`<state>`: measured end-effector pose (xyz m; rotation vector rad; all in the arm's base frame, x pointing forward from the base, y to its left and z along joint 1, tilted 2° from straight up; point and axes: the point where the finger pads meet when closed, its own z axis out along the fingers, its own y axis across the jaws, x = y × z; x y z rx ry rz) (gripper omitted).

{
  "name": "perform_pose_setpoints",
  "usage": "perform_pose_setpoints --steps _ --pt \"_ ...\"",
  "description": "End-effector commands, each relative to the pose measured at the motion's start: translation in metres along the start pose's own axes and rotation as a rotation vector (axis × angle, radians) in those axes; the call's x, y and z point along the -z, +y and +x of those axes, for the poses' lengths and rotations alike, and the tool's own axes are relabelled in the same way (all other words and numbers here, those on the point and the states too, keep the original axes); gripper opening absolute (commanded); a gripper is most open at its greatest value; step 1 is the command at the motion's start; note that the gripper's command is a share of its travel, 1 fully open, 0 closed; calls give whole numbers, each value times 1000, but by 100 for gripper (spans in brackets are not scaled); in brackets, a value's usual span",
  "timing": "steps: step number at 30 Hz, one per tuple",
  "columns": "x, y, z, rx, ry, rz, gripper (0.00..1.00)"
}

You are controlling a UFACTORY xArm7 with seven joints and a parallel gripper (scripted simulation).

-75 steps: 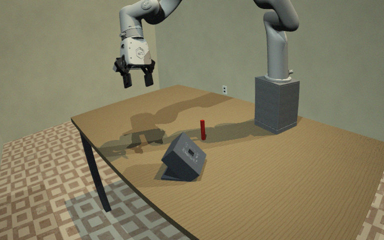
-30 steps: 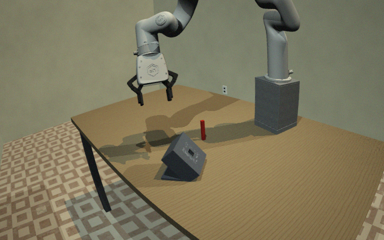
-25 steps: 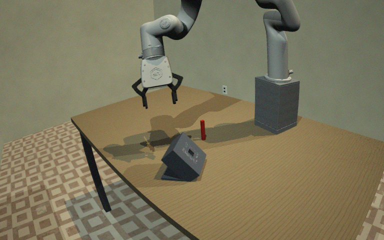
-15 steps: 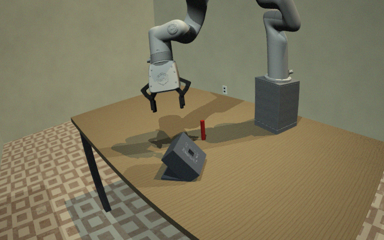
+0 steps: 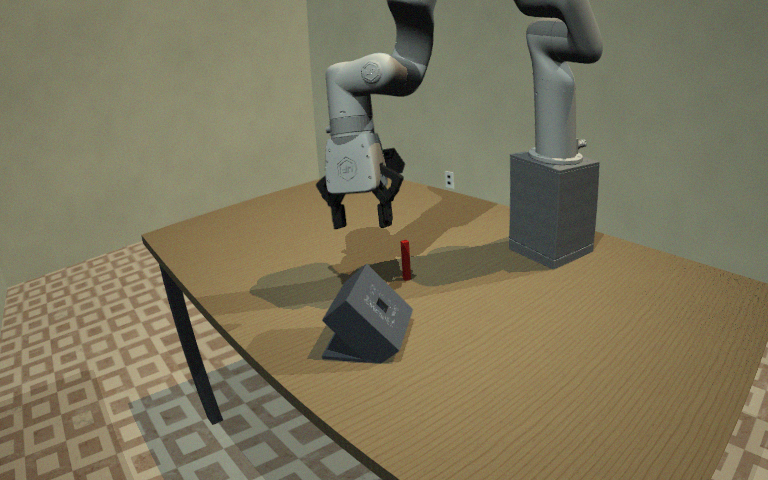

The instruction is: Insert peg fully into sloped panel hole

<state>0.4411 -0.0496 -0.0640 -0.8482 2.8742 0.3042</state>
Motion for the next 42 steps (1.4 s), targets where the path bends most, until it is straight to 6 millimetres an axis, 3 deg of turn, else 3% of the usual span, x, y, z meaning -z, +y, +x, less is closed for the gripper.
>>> perform_pose_setpoints --steps 1,19,28,42 --pt "-5 4 26 -175 34 40 100" --pt "-9 19 112 -652 112 177 100" --pt "-9 19 113 -657 113 179 100" --pt "-31 16 116 -657 113 179 100"
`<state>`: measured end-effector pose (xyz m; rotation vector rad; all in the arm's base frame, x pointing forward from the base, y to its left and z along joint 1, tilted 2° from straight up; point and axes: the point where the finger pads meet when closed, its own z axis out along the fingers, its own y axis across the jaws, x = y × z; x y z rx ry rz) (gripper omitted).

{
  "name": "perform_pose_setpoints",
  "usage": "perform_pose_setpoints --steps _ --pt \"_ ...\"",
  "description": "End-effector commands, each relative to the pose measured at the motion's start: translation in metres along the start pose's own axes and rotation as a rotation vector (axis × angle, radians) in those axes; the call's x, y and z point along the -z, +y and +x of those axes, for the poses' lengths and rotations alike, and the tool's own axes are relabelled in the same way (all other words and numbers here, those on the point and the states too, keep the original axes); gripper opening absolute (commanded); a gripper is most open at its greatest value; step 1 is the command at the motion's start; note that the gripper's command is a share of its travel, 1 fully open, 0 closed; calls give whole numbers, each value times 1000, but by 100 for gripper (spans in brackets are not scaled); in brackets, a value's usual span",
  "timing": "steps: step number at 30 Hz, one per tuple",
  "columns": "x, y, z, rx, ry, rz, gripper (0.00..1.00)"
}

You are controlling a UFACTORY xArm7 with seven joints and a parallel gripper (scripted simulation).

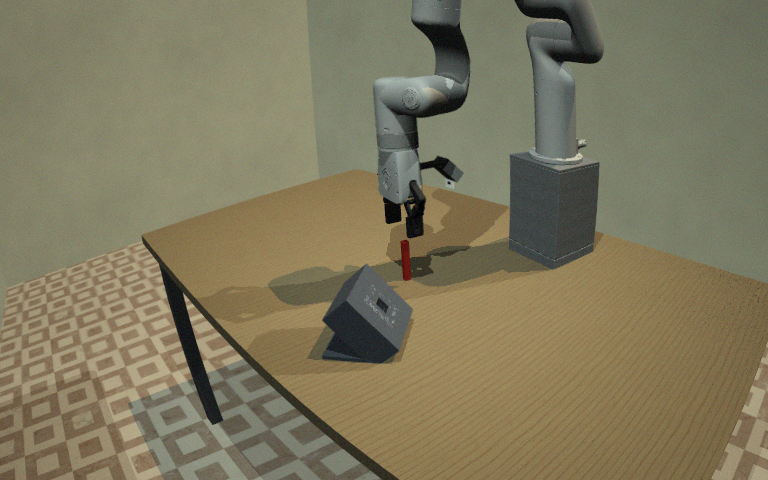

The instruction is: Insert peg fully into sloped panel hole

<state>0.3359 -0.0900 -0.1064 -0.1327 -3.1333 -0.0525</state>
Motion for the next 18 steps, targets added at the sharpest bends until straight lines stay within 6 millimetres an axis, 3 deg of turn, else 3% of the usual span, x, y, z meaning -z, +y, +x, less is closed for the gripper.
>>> perform_pose_setpoints --steps 1,18 --pt "-7 -1 -2 0 -6 0 100" --pt "-31 -1 -2 0 -6 0 100"
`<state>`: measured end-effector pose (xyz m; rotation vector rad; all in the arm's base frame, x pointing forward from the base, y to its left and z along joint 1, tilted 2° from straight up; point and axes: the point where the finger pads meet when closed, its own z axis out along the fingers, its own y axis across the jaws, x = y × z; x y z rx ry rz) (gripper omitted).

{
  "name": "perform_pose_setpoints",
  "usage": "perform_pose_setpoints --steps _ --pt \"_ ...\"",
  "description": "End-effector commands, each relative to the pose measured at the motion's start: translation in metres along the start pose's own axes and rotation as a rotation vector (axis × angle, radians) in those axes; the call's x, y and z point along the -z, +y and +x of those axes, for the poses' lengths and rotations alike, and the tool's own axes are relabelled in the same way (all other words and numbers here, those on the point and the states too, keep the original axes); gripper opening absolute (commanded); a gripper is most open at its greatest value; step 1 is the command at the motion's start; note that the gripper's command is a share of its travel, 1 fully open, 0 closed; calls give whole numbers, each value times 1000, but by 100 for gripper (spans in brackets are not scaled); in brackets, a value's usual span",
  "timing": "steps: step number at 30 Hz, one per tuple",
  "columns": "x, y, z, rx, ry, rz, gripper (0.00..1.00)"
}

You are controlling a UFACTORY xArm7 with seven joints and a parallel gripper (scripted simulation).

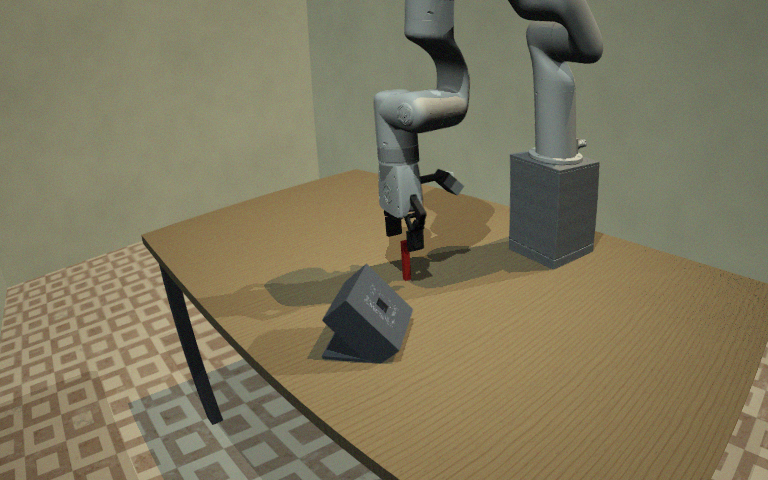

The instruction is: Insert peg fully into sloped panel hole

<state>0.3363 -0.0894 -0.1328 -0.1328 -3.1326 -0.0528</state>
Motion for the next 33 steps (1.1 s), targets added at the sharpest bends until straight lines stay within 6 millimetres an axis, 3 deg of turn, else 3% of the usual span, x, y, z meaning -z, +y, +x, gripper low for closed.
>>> perform_pose_setpoints --steps 1,11,16,18,26,30,33 --pt "-5 -1 -2 0 -6 0 100" --pt "-15 0 -1 0 -6 0 100" --pt "-12 0 -1 0 -4 0 62" --pt "-12 0 -1 0 -4 0 62" --pt "-12 0 -1 0 -4 0 2" --pt "-10 0 -1 0 -4 1 0" --pt "6 -1 -2 1 -6 1 0"
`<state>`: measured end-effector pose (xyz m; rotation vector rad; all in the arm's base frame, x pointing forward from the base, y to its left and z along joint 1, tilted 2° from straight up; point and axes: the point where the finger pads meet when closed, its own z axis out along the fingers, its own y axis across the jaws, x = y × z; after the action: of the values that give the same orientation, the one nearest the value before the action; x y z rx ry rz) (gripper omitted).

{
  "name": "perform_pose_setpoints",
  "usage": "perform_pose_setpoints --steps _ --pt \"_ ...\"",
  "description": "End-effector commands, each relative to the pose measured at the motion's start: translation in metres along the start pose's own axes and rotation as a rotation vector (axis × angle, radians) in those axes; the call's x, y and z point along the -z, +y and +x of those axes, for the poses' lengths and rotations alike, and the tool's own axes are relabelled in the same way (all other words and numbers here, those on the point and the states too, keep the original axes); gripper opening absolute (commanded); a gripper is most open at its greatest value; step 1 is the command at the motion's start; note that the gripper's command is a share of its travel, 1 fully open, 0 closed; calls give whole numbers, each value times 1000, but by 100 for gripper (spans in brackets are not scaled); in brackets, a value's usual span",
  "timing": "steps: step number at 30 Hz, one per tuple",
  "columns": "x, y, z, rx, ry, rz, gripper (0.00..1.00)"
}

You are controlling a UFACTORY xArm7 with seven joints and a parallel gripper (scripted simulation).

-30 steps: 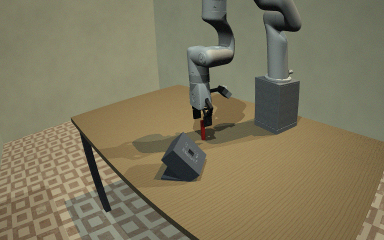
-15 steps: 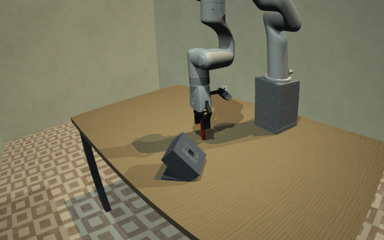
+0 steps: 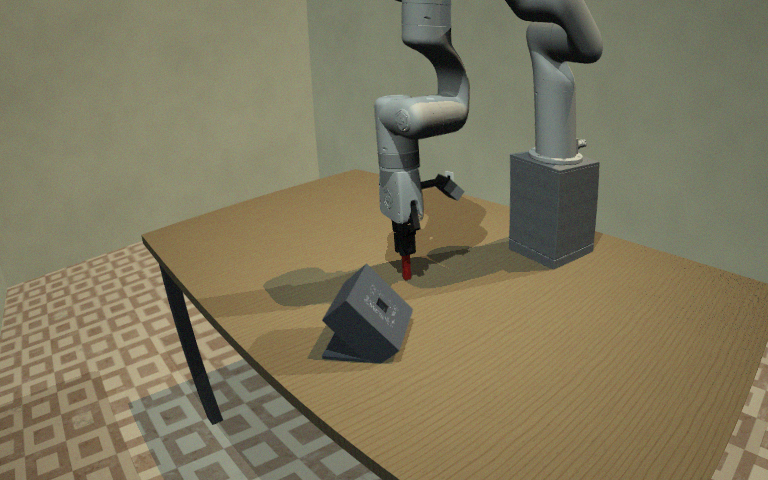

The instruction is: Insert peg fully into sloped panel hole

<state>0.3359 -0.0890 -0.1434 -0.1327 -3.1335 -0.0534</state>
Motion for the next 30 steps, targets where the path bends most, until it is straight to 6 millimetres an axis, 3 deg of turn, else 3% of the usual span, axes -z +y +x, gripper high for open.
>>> perform_pose_setpoints --steps 1,11,16,17,30 --pt "16 -1 -2 1 -5 1 0" --pt "75 -2 -3 0 -6 1 0" --pt "94 -2 -3 0 -6 0 0" --pt "69 -1 -4 2 -41 -8 0" --pt "70 7 -28 82 -95 61 0"
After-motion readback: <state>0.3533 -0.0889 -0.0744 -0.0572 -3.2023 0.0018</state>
